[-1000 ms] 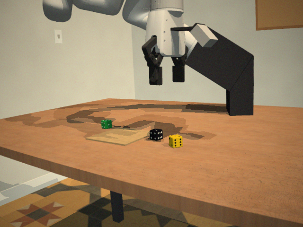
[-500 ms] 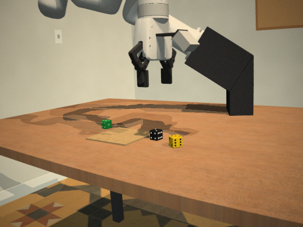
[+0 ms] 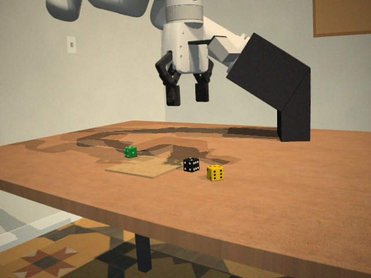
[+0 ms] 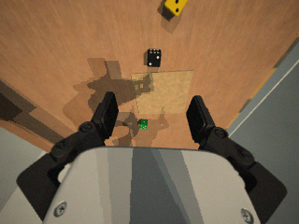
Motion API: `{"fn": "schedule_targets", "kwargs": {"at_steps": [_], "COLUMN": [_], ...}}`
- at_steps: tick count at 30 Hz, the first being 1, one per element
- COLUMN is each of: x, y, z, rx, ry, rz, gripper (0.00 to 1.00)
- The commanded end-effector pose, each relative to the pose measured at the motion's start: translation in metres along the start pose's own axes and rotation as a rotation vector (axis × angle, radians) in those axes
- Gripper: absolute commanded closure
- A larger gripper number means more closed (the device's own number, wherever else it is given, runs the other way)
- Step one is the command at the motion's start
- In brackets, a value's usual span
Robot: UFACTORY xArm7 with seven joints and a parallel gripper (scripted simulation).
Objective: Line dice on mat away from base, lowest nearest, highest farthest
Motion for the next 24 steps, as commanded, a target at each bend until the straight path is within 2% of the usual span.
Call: {"fn": "schedule_targets", "kwargs": {"at_steps": [1,13,15,19,23,24], "x": [-0.001,-0.001,-0.001,0.000,0.000,0.000], "y": [0.001,0.001,0.001,0.001,0.001,0.001], "z": [0.002,0.001,-0.008,-0.044,-0.047,-0.047], "rx": [0.004,0.004,0.004,0.004,0.004,0.004], "ry": [0.003,0.003,0.003,0.003,0.003,0.003], "rz": [0.000,0.000,0.000,0.000,0.001,0.001], "gripper": [0.00,0.00,0.00,0.00,0.00,0.58]}}
Point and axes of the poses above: the point where the finger pads meet when closed, its own z axis back along the fingers, its own y axis across the jaws, x = y × z, the point moved 2 cm from there along z, back along the fingers, and after that the axes turned 8 degrees about z, right-handed, at the moved point
